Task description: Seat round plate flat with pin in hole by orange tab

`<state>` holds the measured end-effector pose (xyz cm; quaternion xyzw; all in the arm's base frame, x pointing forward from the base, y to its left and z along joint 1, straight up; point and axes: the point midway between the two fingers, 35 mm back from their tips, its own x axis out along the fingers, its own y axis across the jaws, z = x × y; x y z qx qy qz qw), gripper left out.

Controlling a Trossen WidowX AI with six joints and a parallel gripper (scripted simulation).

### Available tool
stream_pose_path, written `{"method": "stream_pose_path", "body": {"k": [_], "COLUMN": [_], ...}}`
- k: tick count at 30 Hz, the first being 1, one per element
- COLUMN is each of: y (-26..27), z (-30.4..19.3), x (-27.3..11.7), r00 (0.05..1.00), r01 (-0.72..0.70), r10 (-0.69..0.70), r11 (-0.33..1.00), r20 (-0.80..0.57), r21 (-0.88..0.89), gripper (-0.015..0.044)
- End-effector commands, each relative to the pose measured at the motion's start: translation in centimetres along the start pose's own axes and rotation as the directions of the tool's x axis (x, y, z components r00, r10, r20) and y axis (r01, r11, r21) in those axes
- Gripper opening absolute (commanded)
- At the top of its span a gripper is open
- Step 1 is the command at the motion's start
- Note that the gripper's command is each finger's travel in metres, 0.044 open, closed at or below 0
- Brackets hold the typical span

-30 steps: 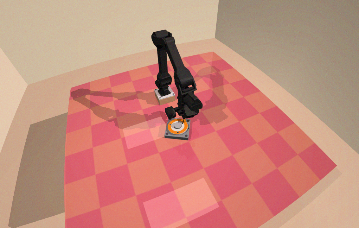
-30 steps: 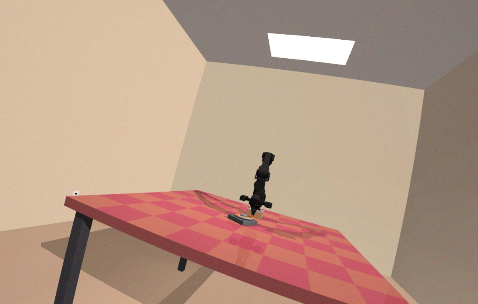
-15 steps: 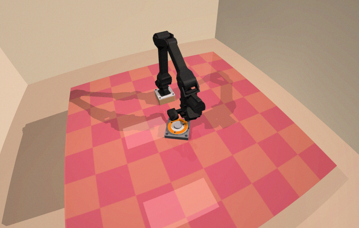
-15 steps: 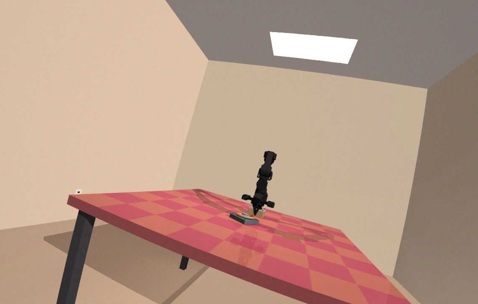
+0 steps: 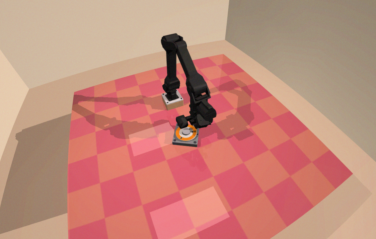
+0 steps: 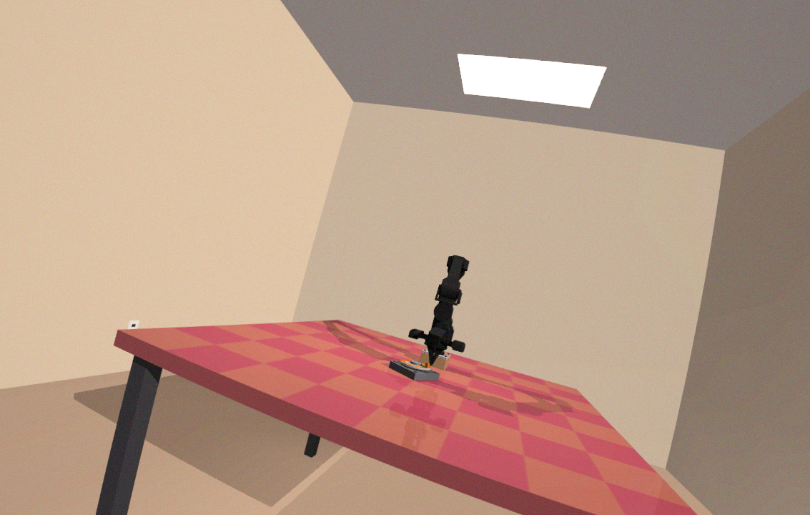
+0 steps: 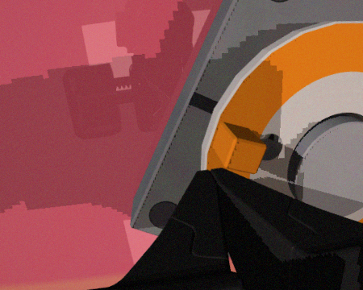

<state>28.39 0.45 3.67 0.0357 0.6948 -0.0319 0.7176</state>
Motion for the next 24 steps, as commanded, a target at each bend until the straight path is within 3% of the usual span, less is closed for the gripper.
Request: {"method": "stream_pose_path", "body": {"k": [1,8,16,24], "y": [-0.1,-0.1,-0.1,-0.1], "z": [0.3,0.7,0.2,0.2], "x": [0.1,-0.2,-4.4,-3.8], "r00": [1.0,1.0,1.0,1.0], "r01": [0.002,0.002,0.002,0.001], "r10": [-0.002,-0.002,-0.002,-0.001], "r11": [1.0,1.0,1.0,1.0], "r20": [-0.004,-0.004,-0.004,-0.008], "r21": [-0.003,-0.003,-0.003,0.0], "gripper": [0.0,0.0,0.0,0.0]}}
